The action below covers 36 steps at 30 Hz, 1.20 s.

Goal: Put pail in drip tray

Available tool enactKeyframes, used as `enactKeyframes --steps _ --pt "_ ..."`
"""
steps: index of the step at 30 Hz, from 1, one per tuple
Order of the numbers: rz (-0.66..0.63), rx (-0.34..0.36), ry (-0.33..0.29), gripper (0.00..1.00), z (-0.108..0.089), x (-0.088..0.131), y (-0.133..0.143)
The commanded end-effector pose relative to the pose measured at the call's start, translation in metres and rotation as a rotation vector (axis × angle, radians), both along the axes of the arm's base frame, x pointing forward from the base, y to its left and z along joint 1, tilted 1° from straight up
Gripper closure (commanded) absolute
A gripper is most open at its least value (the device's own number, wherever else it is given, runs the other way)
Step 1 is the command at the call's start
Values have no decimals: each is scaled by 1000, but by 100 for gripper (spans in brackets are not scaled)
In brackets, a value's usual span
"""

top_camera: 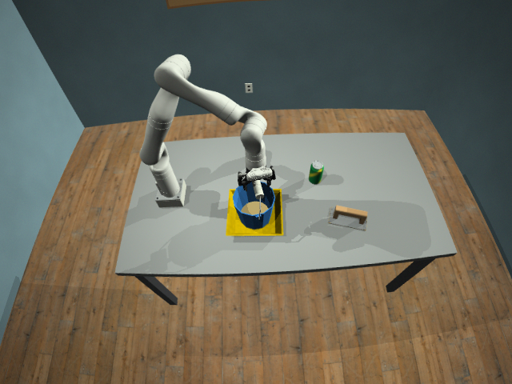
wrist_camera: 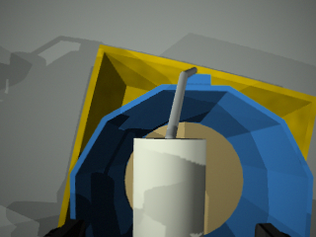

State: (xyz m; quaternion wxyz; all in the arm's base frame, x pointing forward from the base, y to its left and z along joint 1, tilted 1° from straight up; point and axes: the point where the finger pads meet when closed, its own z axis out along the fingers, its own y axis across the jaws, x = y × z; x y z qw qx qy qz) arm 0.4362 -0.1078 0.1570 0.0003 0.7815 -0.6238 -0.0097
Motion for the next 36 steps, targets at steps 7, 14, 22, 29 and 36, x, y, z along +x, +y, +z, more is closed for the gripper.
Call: enactKeyframes --steps 7,14,22,29,36 --pt "0 0 -2 0 1 0 0" --pt "0 0 -2 0 1 0 0" --pt "0 0 -2 0 1 0 0" --pt "0 0 -2 0 5 0 0" --pt "0 0 -2 0 12 1 0"
